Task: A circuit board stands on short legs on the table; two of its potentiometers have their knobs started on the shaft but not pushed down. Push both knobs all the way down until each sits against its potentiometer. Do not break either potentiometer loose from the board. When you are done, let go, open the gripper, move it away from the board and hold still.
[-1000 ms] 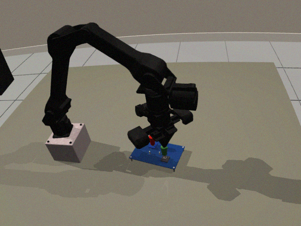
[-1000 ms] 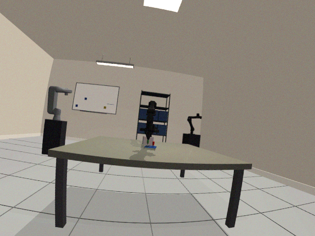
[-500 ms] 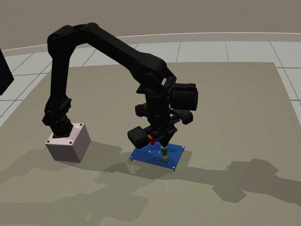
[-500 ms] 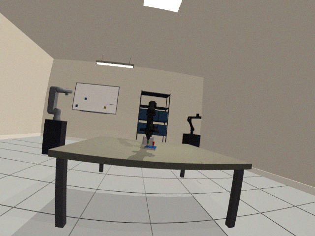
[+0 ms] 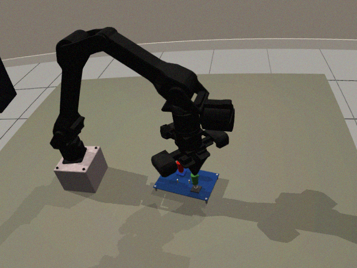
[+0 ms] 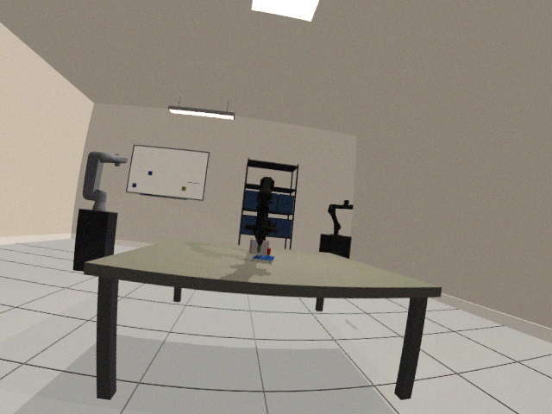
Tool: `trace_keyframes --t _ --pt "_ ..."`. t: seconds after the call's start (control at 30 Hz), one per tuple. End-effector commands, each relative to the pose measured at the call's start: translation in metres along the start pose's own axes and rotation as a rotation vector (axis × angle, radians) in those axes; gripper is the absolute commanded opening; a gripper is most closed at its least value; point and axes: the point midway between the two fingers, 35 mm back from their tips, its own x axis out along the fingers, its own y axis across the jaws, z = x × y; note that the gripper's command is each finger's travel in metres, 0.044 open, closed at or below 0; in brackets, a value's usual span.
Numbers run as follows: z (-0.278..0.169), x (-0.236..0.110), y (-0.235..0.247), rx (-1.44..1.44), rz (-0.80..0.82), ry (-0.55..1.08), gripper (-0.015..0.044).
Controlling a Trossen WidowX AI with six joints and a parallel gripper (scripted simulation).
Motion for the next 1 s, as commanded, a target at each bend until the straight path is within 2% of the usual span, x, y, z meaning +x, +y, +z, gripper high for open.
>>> trace_keyframes --t 0.0,0.97 --pt "0.000 0.008 0.001 -0.001 0.006 0.001 0.0000" --pt "0.000 0.018 0.001 -0.001 0.006 0.001 0.0000"
